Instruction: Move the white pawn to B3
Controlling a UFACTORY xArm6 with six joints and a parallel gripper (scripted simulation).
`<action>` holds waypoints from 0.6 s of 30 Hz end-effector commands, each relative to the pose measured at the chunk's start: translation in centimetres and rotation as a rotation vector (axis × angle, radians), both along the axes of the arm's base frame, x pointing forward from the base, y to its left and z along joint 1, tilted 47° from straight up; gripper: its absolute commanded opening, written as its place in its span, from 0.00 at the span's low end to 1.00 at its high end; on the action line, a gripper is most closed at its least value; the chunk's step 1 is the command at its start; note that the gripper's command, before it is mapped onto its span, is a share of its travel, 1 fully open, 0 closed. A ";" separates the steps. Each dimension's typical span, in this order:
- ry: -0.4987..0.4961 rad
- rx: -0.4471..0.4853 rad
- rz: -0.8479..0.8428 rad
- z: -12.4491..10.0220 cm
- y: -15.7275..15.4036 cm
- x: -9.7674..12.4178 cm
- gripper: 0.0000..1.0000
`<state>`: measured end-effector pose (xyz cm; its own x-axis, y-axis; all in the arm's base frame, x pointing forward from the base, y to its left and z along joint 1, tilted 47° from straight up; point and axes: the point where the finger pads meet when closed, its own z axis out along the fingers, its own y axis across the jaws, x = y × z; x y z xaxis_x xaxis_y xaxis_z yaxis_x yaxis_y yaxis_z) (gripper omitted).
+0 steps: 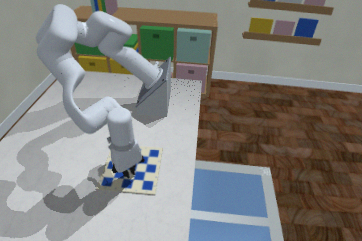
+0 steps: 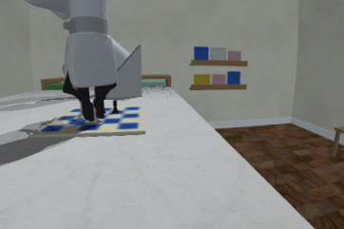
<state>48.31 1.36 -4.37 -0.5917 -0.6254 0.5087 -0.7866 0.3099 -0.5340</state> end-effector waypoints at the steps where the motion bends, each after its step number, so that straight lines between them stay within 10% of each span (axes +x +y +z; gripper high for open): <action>1: -0.003 0.001 0.002 0.1 0.1 0.1 0.21; 5: -0.003 0.001 0.002 0.1 0.1 0.1 0.34; 18: -0.003 0.001 0.002 0.1 0.2 0.1 0.34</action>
<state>48.31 1.36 -4.37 -0.5917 -0.6253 0.5088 -0.7866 0.3100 -0.5340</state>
